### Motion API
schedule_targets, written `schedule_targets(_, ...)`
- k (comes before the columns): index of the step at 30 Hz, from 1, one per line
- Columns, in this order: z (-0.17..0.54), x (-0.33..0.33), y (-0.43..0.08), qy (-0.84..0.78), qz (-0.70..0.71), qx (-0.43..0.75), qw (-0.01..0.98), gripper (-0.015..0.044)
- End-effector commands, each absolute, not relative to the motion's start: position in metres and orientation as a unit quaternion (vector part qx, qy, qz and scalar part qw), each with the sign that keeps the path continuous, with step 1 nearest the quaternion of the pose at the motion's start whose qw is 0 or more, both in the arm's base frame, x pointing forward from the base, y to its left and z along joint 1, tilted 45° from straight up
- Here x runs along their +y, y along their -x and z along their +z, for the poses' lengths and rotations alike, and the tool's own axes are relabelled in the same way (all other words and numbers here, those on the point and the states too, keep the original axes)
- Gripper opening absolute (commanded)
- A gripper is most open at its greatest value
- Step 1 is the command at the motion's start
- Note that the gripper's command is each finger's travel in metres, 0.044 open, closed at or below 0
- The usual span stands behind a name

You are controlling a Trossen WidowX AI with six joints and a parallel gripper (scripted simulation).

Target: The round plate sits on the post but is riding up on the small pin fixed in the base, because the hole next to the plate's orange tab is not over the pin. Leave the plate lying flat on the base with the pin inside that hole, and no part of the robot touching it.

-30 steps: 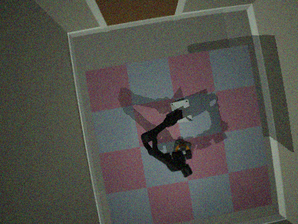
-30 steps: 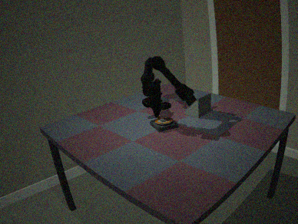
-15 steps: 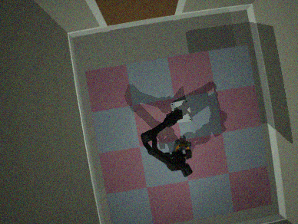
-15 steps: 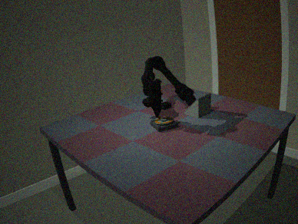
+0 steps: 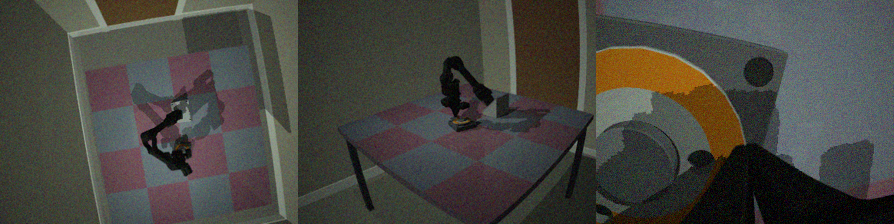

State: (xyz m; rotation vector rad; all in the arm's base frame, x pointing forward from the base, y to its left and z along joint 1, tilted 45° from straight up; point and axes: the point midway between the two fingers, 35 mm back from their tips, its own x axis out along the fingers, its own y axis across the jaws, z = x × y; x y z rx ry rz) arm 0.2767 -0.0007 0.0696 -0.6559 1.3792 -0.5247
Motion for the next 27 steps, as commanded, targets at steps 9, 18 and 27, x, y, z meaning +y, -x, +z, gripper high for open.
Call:
schedule_targets(9, 0.0654, -0.0035, -0.2673, 0.295, -0.236, 0.625, 0.683, 0.0)
schedule_targets(18, 0.0647, -0.0033, -0.2645, 0.295, -0.236, 0.625, 0.683, 0.0)
schedule_targets(27, 0.0636, -0.0025, -0.26, 0.295, -0.236, 0.625, 0.683, 0.0)
